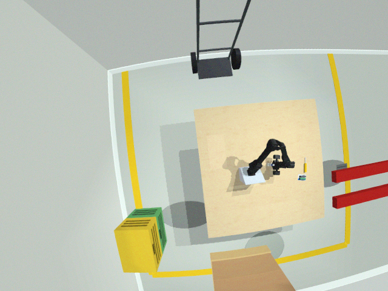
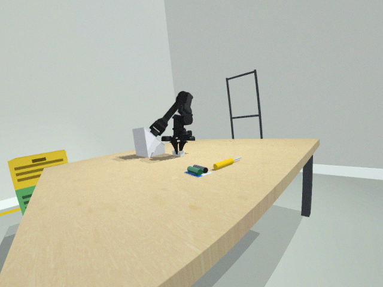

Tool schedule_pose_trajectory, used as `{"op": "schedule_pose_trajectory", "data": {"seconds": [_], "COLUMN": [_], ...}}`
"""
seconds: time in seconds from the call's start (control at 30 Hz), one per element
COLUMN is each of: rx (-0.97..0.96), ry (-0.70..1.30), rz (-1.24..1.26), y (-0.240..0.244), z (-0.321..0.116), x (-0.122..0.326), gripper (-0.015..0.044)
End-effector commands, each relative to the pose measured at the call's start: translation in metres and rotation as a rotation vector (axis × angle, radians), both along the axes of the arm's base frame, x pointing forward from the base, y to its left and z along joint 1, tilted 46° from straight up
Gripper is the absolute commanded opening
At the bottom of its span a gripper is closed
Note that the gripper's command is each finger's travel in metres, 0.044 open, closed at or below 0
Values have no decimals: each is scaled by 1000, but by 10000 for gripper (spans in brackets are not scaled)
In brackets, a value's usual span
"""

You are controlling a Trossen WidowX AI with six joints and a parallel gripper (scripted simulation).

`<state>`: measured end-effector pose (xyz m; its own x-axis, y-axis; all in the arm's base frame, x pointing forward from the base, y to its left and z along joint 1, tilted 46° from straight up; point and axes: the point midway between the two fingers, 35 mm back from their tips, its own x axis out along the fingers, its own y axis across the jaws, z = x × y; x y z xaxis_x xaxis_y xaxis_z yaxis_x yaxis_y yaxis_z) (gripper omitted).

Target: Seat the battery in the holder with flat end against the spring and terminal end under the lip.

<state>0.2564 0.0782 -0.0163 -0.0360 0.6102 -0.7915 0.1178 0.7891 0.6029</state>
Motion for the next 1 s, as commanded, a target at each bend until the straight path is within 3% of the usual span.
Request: {"op": "schedule_pose_trajectory", "data": {"seconds": [0.0,0.3,0.43,0.93,0.97], "rx": [0,0,0,0,3], "ry": [-1,-3,-3,-1,6], "rz": [0,-1,-1,0,-4], "y": [0,0,0,-11,-10], "z": [0,0,0,10,10], "x": [2,2,2,1,0], "gripper": [59,59,161,161,187]}}
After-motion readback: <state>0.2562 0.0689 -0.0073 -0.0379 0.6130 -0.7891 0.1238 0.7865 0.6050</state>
